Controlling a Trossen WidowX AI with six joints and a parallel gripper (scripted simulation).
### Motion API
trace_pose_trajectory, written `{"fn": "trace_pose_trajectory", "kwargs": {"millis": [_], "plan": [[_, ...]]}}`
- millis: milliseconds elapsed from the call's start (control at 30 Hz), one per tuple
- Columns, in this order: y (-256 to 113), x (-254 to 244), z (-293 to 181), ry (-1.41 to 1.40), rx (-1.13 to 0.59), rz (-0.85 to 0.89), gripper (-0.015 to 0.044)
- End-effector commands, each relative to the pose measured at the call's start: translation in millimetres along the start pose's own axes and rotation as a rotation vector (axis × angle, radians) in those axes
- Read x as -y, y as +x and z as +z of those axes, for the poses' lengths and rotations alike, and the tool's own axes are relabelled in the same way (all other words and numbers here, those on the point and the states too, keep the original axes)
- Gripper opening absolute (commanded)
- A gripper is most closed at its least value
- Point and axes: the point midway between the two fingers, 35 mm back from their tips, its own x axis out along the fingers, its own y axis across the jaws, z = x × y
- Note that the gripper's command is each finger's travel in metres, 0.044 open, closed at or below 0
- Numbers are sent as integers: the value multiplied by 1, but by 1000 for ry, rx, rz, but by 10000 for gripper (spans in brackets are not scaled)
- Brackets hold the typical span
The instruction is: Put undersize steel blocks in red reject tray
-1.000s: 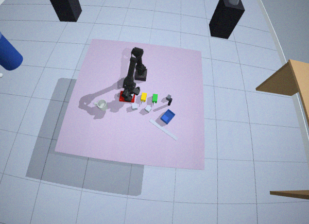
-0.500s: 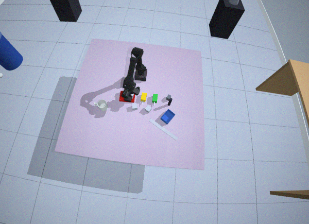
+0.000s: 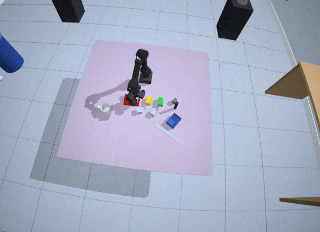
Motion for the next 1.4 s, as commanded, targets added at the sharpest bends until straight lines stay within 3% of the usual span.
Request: {"fn": "trace_pose_trajectory", "kwargs": {"millis": [0,1000,1367], "plan": [[-4,4,0,5,-1,-18,0],[-4,4,0,5,-1,-18,0],[0,0,0,0,0,0,289]]}}
